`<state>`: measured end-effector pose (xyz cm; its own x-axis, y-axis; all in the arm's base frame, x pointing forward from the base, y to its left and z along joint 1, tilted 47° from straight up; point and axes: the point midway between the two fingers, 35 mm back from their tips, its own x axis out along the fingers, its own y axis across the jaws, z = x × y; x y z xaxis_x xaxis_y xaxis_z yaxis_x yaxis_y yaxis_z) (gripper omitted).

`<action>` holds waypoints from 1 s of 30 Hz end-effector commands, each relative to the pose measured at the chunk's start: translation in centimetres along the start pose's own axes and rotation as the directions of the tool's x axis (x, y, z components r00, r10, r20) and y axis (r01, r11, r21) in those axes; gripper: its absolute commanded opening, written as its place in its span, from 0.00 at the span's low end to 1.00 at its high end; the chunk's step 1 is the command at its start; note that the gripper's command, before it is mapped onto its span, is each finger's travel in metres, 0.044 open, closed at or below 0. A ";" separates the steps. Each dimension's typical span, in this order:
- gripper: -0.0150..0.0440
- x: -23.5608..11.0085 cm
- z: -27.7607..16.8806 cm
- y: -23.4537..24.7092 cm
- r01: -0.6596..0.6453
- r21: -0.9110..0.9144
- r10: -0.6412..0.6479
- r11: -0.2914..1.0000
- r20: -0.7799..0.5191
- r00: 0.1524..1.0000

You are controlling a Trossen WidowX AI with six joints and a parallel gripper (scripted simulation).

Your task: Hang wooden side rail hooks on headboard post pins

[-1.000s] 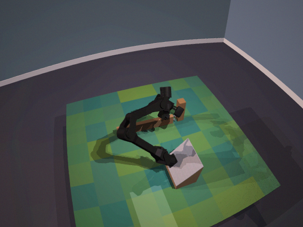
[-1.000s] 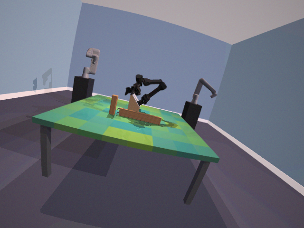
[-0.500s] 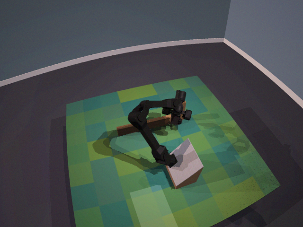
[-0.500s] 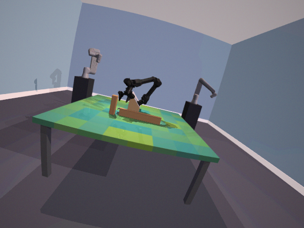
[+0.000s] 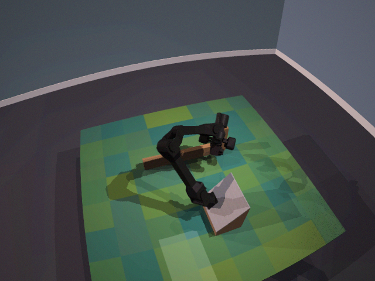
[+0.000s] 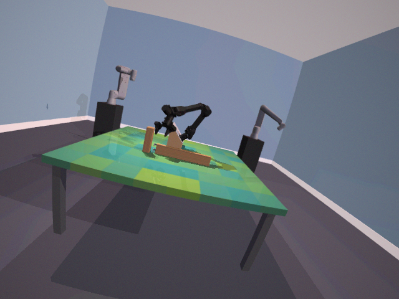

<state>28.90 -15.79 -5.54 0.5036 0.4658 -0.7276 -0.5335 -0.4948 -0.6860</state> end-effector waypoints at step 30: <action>1.00 1.7 0.3 -3.0 0.350 0.828 0.354 -0.438 -0.199 0.914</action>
<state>31.09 -14.27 -5.12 0.4204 0.2377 -0.8757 -0.7101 0.6869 -0.1544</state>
